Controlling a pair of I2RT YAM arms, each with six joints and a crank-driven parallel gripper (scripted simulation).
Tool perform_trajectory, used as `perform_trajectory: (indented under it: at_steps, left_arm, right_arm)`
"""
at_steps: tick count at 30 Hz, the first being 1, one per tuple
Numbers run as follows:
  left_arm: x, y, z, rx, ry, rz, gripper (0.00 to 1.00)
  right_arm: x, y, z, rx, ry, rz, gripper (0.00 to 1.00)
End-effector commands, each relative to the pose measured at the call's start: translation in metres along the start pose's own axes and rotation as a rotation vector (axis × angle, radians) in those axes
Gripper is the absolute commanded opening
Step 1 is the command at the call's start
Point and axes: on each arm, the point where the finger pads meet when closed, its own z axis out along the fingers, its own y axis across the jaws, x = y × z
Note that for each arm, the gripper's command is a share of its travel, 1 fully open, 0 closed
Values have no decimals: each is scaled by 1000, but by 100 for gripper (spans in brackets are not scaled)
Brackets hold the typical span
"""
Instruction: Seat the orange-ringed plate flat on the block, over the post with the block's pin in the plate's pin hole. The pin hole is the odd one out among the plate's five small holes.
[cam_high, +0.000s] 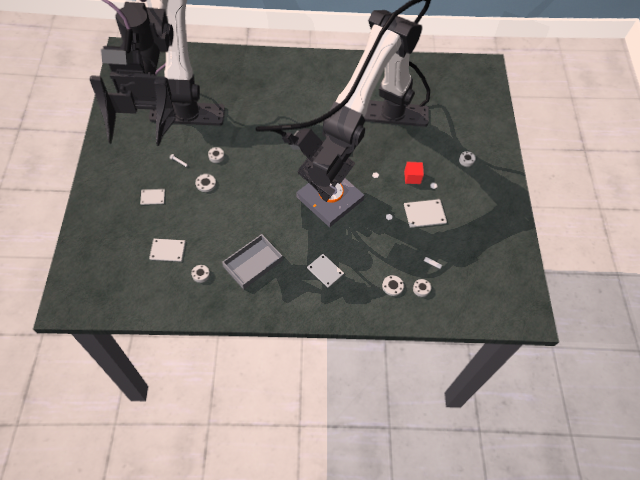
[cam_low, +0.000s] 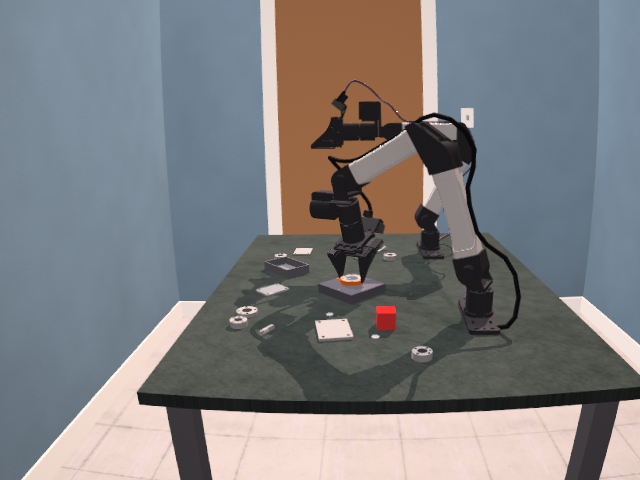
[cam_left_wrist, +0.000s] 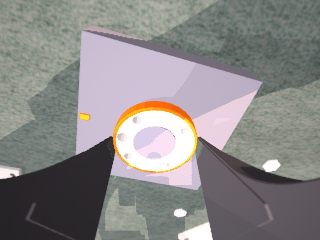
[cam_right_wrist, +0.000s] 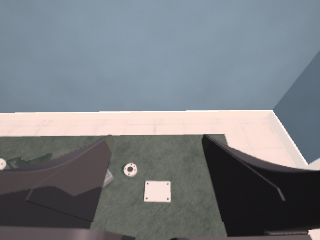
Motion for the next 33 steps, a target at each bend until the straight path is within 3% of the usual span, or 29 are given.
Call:
perform_trajectory:
  at_steps: [1, 2, 5, 16, 18, 19, 33]
  left_arm:
    - [2, 2, 8, 0, -1, -1, 0]
    - [4, 0, 14, 14, -4, -6, 0]
    - [-2, 5, -5, -27, -4, 8, 0]
    - [2, -4, 15, 18, -10, -8, 0]
    - [-1, 3, 6, -13, -11, 2, 0]
    - [-1, 4, -1, -21, -6, 5, 85]
    - [-1, 4, -1, -23, -6, 5, 85]
  right_arm:
    - [8, 4, 1, -16, 21, -7, 100]
    - [8, 4, 1, -16, 21, -7, 100]
    - [8, 4, 1, -16, 21, -7, 100]
    - [8, 4, 1, -16, 21, -7, 100]
    - [8, 4, 1, -16, 21, -7, 100]
    - [8, 4, 1, -16, 21, -7, 100]
    - [8, 4, 1, -16, 21, -7, 100]
